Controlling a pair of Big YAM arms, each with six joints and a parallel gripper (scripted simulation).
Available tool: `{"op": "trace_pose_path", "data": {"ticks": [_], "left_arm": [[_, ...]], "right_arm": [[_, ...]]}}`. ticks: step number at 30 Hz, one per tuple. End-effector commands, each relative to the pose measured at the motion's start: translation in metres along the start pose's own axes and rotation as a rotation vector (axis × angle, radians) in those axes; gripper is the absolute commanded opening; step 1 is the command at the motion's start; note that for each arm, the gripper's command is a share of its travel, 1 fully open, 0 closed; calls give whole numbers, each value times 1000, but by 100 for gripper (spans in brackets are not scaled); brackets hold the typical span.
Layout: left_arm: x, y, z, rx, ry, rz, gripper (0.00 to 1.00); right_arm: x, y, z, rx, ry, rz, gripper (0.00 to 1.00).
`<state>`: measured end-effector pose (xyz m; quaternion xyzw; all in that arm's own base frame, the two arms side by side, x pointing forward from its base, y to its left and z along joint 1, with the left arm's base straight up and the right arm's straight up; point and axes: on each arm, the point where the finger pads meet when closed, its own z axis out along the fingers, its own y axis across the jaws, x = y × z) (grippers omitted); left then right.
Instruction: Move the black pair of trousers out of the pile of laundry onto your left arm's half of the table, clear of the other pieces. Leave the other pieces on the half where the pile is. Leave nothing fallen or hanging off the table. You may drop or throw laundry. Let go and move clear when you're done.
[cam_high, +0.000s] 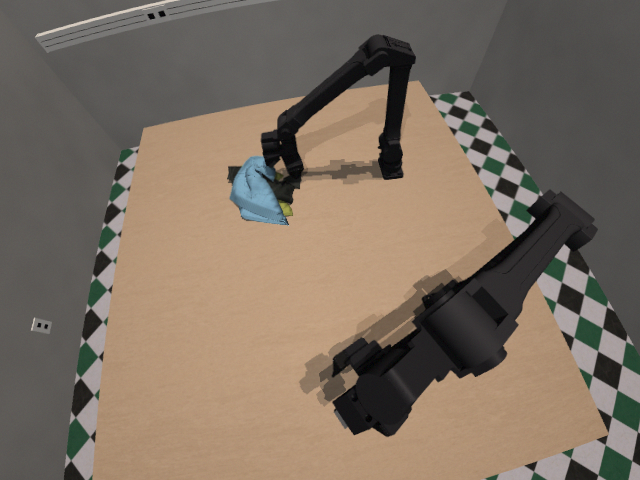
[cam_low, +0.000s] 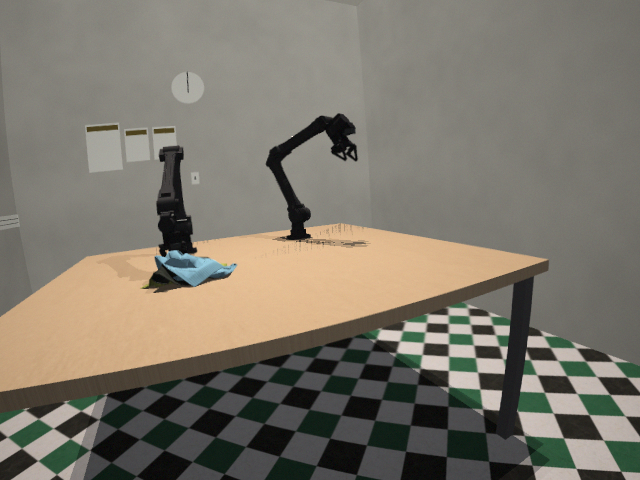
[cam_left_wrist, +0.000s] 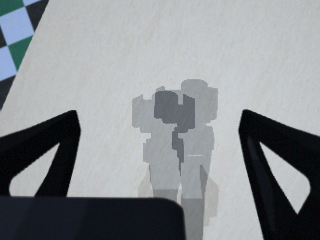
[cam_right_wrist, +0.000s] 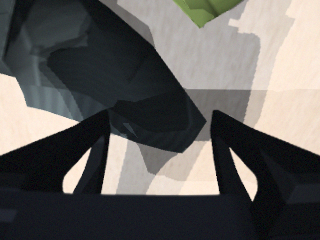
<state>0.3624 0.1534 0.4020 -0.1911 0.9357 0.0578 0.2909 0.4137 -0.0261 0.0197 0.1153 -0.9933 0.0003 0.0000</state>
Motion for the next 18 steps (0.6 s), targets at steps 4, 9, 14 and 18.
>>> {"op": "trace_pose_path", "data": {"ticks": [4,9,14,18], "left_arm": [[-7,-4,0,7,-20,20,92],[-7,-4,0,7,-20,20,92],[-7,-4,0,7,-20,20,92],[-7,-4,0,7,-20,20,92]], "right_arm": [[-7,6,11,-8,-17,-4,60],[-12,4,8,-3,-29,-2,60],[3,3,18,-11,15,-4,60],[12,5,27,-19,44,-9,60]]}}
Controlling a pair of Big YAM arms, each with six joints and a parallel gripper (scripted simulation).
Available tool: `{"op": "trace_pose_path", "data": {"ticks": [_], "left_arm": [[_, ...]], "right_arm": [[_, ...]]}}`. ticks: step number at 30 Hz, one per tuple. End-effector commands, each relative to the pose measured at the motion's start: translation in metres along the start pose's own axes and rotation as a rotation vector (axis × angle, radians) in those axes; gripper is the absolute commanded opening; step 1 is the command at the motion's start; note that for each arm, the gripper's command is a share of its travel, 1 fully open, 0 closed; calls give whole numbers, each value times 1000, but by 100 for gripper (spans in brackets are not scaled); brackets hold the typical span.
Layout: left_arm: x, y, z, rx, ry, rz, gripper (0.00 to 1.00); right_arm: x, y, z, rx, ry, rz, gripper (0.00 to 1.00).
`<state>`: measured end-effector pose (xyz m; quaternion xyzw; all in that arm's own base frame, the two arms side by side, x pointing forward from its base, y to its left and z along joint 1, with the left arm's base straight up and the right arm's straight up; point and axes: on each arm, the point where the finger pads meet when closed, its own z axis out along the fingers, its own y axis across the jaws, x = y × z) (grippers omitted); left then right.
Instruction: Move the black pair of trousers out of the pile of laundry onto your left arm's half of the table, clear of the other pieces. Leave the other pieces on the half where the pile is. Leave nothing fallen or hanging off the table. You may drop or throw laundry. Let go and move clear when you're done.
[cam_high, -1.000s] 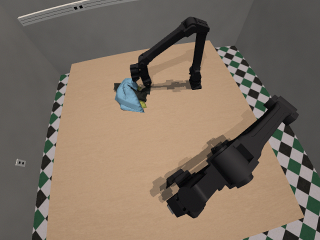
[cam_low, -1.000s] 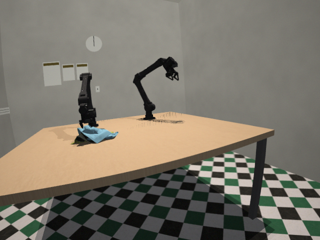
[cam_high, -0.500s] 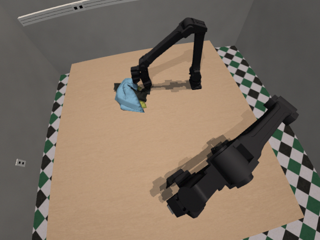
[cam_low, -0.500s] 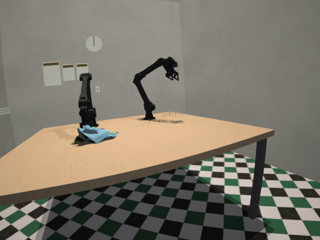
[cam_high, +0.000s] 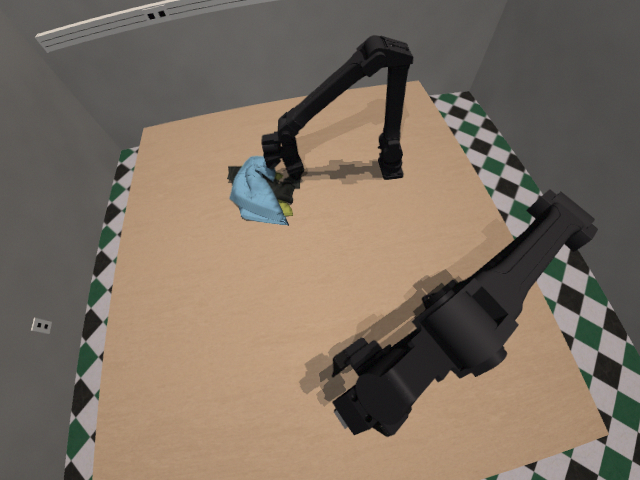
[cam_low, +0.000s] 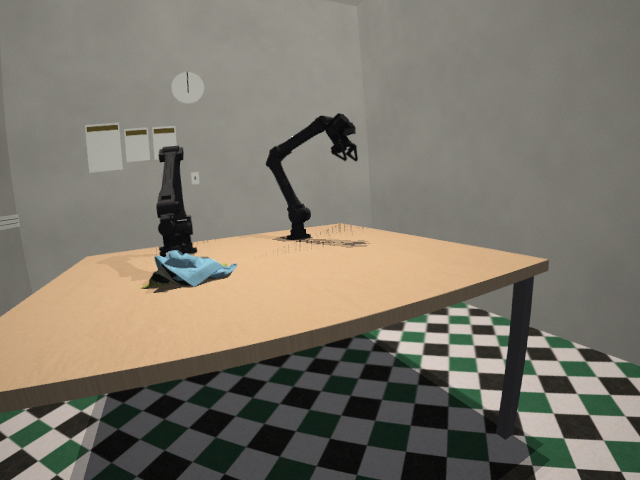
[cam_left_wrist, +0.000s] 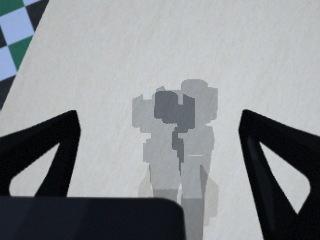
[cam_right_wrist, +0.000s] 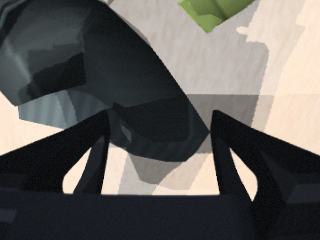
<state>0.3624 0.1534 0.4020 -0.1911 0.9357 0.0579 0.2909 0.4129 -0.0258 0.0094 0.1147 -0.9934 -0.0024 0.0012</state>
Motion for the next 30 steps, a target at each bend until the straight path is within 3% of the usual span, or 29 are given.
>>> {"op": "trace_pose_path", "data": {"ticks": [1,12,13,30], "left_arm": [[-7,-4,0,8,-20,20,92],[-7,-4,0,8,-20,20,92],[-7,-4,0,8,-20,20,92],[-7,-4,0,8,-20,20,92]], "right_arm": [[13,5,19,-15,49,-13,60],[14,5,21,-18,57,-8,60],[9,10,23,-7,41,-19,33],[12,1,23,-9,41,7,33]]}}
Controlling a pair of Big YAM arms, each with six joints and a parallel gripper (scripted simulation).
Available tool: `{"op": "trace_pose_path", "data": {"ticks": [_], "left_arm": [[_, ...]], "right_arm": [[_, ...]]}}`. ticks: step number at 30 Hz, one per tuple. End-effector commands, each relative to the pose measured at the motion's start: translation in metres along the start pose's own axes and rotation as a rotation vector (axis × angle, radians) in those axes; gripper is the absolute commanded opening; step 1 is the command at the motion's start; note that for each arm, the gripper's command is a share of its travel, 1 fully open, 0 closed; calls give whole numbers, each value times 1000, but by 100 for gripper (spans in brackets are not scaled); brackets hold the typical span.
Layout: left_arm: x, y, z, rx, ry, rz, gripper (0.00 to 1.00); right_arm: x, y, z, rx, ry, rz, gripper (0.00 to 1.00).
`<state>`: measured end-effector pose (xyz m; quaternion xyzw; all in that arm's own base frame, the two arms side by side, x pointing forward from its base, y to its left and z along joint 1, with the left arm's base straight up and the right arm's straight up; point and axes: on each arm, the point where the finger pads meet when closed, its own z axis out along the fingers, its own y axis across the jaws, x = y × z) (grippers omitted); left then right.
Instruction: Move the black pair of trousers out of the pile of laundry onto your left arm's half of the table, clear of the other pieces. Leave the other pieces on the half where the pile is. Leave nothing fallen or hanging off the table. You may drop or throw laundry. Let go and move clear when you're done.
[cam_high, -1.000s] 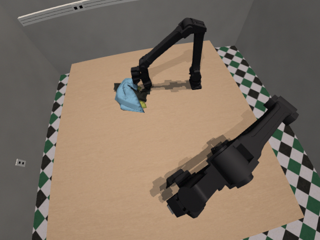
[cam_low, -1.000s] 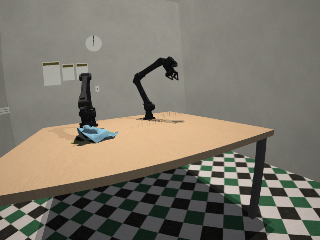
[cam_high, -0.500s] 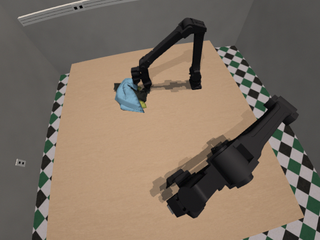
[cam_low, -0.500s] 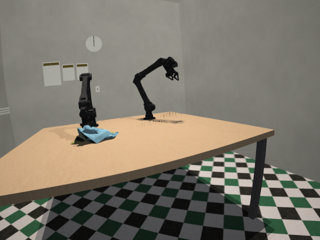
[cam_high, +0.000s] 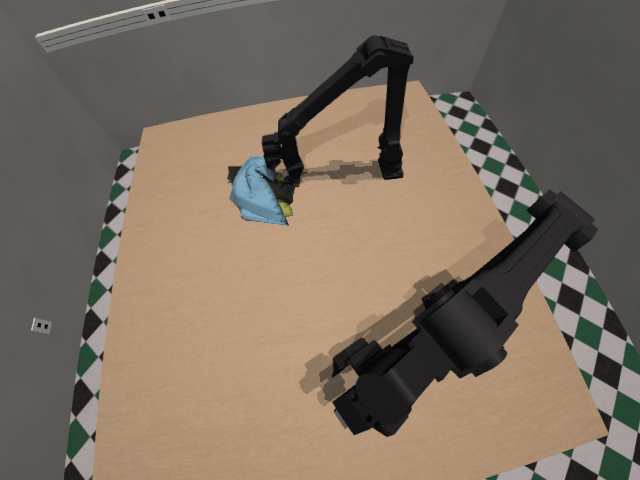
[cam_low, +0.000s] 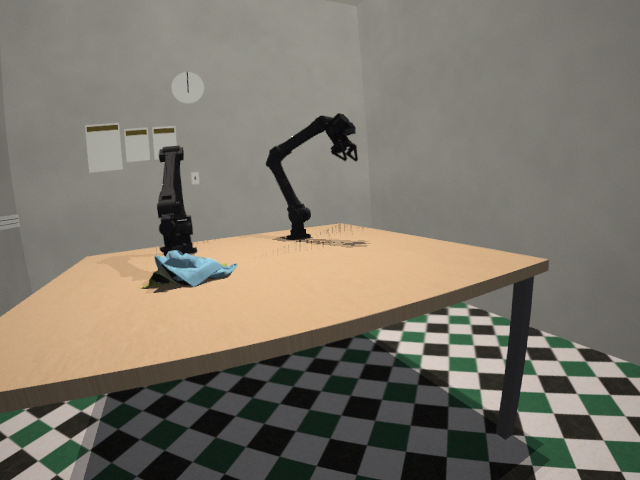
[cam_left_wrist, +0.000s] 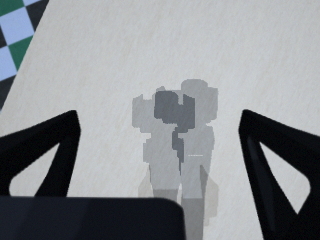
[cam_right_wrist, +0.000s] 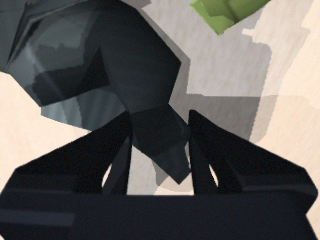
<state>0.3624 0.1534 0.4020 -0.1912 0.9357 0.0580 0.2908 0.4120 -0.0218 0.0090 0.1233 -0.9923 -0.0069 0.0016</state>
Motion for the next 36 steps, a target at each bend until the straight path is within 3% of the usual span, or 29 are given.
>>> {"op": "trace_pose_path", "data": {"ticks": [1,7,8,34,35,36], "left_arm": [[-7,-4,0,8,-20,20,92],[-7,-4,0,8,-20,20,92],[-7,-4,0,8,-20,20,92],[-7,-4,0,8,-20,20,92],[-7,-4,0,8,-20,20,92],[-7,-4,0,8,-20,20,92]], "right_arm": [[12,-3,22,-1,41,24,33],[12,-3,22,-1,41,24,33],[12,-3,22,-1,41,24,14],[13,-7,22,1,41,32,14],[13,-7,22,1,41,32,0],[13,-7,22,1,41,32,0]]}}
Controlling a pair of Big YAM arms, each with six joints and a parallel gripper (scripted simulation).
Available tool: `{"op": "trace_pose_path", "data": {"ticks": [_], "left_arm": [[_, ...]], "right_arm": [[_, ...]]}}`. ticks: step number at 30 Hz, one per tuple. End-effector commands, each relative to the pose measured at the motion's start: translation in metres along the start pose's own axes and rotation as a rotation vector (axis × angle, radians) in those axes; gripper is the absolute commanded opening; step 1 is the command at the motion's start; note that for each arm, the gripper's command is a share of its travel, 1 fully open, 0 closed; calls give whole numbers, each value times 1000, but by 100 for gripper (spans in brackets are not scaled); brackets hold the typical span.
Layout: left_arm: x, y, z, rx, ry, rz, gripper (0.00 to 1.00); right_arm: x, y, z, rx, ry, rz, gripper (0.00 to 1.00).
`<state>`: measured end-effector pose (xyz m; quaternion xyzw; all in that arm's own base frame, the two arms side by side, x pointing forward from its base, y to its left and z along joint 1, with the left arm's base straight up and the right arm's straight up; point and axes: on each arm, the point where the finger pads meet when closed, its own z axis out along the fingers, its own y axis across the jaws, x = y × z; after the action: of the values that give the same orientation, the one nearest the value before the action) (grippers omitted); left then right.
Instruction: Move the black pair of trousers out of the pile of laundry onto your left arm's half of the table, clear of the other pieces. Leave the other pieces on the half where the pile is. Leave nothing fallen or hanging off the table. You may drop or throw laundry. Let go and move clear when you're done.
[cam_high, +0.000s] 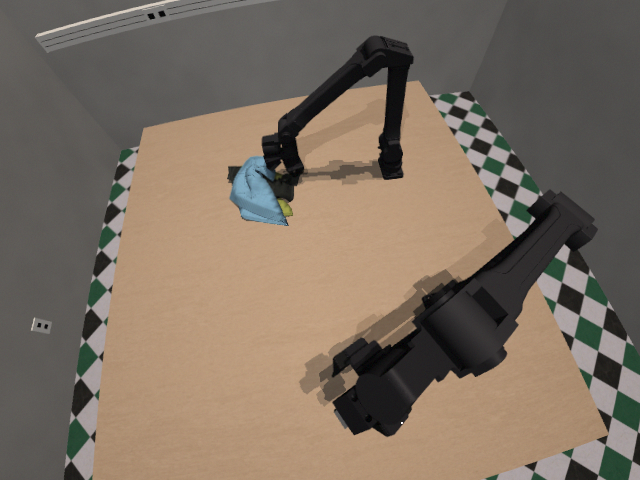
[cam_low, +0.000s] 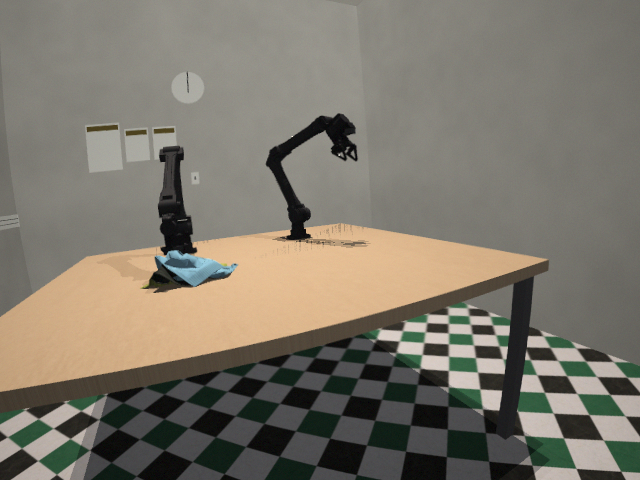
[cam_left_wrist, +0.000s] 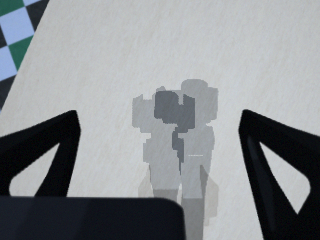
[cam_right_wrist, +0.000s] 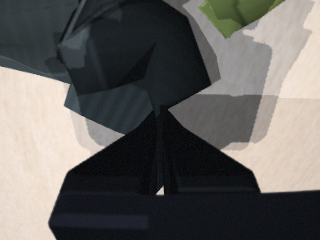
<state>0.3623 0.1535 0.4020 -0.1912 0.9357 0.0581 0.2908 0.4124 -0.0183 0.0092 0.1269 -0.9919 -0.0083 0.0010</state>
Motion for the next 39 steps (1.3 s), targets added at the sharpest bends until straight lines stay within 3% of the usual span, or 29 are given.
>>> {"op": "trace_pose_path", "data": {"ticks": [1,33,38,39], "left_arm": [[-7,-4,0,8,-20,20,92],[-7,-4,0,8,-20,20,92],[-7,-4,0,8,-20,20,92],[-7,-4,0,8,-20,20,92]], "right_arm": [[14,-10,22,4,43,40,0],[14,-10,22,4,43,40,0],[19,-11,9,3,63,58,0],[4,-16,-3,14,33,59,0]]}}
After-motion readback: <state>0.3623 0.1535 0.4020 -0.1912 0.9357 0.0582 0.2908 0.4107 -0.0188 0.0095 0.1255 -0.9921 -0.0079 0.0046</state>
